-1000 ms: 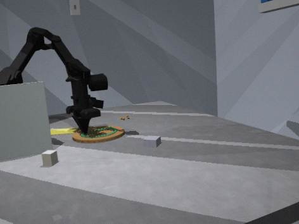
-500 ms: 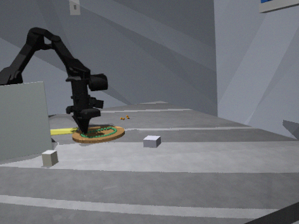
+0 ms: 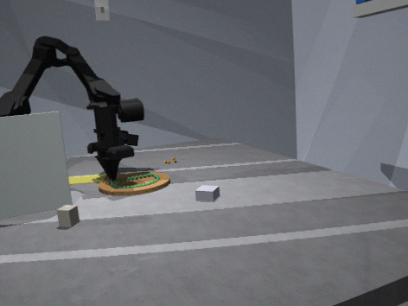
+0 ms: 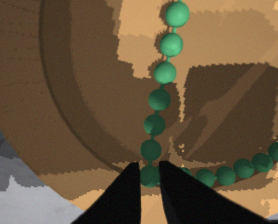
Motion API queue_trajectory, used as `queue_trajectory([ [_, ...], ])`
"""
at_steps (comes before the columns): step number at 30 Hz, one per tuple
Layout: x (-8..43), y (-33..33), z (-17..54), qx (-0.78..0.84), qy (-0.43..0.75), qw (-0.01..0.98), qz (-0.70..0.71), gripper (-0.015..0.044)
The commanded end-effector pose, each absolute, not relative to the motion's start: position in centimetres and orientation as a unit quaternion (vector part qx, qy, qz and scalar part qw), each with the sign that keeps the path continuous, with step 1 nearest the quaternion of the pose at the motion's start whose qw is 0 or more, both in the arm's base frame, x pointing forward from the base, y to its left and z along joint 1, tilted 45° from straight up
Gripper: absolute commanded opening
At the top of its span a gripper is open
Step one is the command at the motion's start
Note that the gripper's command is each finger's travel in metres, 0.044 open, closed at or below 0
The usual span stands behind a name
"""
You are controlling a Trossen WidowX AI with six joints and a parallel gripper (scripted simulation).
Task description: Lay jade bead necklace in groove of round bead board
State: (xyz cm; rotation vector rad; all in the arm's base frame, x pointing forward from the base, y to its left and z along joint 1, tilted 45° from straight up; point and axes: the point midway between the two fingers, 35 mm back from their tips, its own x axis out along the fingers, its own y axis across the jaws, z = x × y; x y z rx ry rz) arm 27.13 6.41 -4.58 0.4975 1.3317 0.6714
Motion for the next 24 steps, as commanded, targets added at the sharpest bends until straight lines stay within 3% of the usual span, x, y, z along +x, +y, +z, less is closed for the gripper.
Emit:
queue_trajectory([
  [1,26.63,6.7,-4.43,0.229,0.601,0.704,0.302,0.0],
  [15,26.69,7.23,-4.95,0.229,0.601,0.704,0.302,0.0],
  [24,26.91,6.82,-4.67,0.225,0.599,0.707,0.301,0.0236],
])
